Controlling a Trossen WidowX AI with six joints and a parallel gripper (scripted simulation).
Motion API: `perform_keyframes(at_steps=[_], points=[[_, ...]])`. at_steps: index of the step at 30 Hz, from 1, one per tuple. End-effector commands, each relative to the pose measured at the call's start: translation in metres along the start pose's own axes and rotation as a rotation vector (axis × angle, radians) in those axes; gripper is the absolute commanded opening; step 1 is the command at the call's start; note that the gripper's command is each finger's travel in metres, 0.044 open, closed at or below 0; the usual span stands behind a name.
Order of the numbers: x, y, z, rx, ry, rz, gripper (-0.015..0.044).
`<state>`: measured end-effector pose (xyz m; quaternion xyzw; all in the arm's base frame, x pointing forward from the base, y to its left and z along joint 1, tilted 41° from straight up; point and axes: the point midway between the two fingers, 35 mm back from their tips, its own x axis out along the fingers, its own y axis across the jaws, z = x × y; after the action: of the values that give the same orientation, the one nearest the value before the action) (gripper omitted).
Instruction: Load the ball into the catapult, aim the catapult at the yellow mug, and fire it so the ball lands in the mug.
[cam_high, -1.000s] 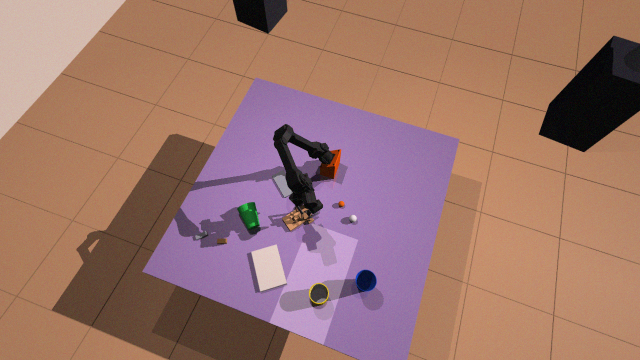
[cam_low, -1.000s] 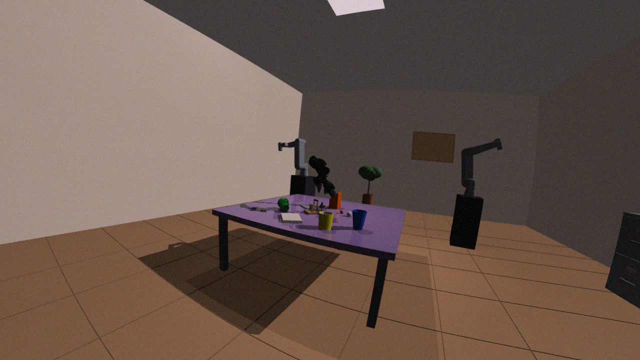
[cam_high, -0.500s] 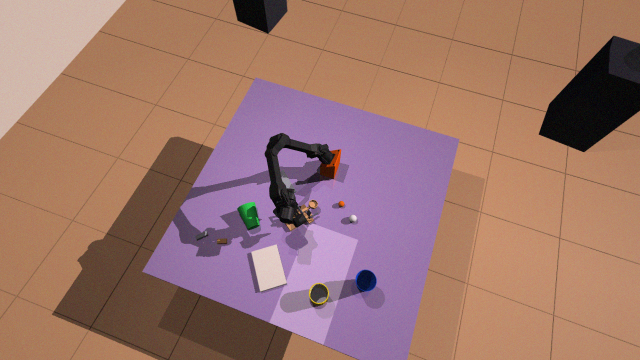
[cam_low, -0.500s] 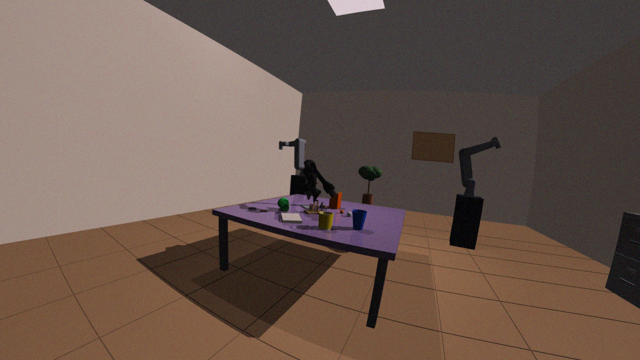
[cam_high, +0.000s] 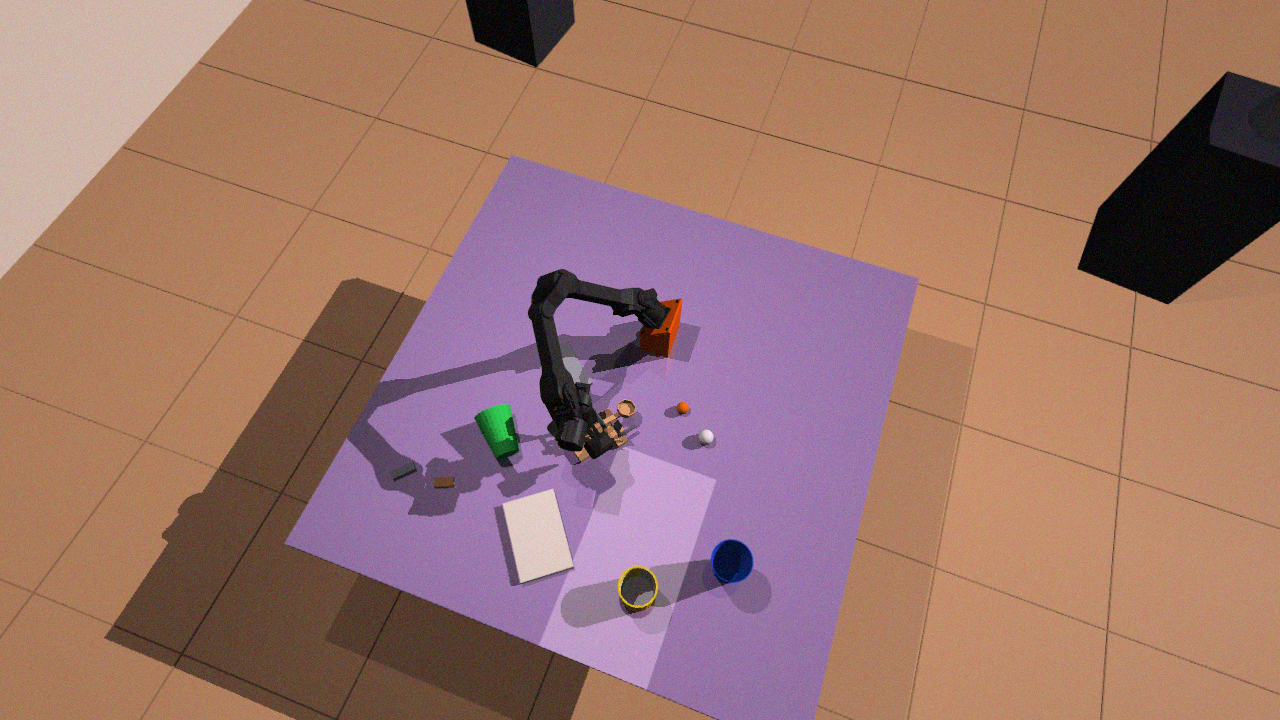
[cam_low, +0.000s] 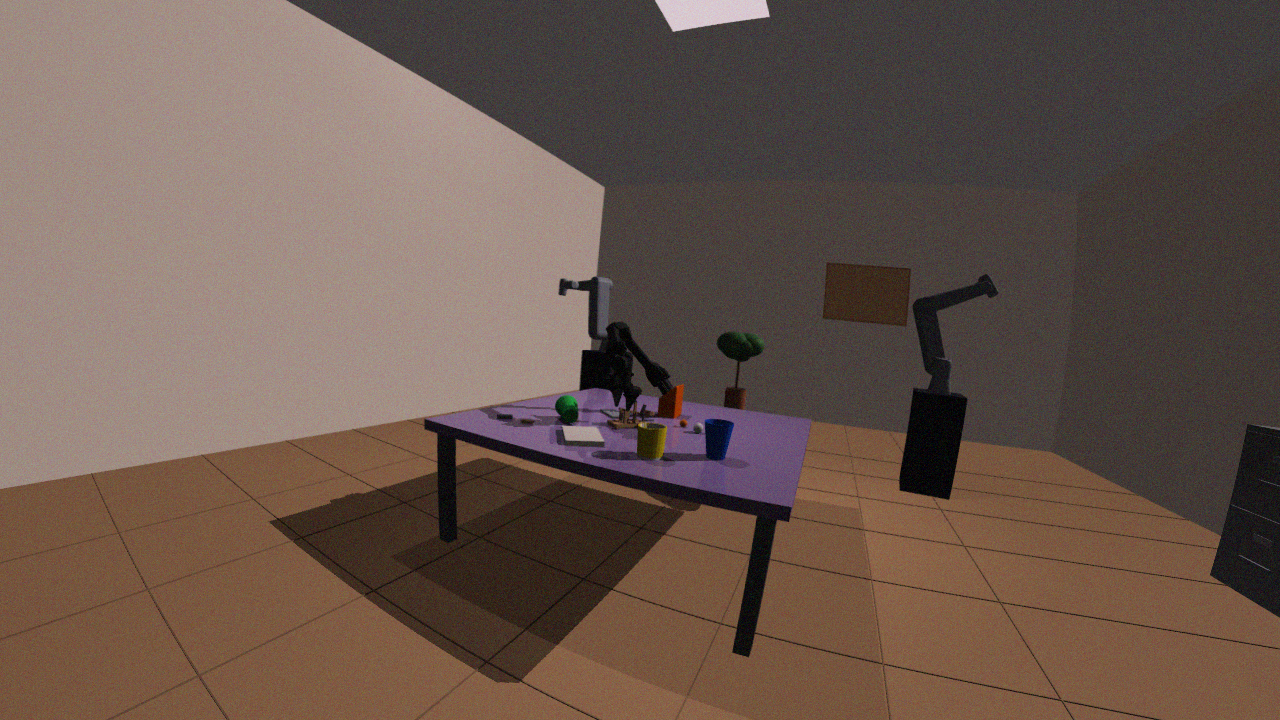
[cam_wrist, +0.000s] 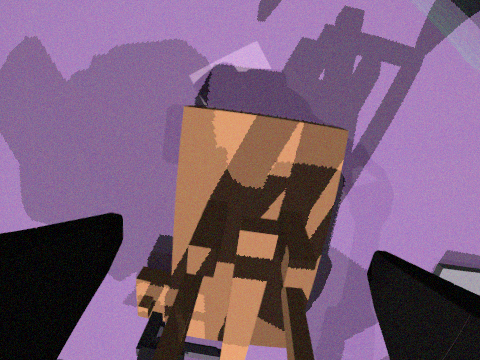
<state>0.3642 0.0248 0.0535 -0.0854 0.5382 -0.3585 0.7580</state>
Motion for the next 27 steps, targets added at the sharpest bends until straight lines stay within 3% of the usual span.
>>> perform_keyframes(at_steps=[1, 24, 27], points=[[0.008, -0.001, -0.001, -0.007, 0.001, -0.006, 0.0440], [0.041, -0.002, -0.002, -0.007, 0.000, -0.008, 0.0440], [0.038, -0.001, 0.000, 0.000, -0.001, -0.003, 0.0361]])
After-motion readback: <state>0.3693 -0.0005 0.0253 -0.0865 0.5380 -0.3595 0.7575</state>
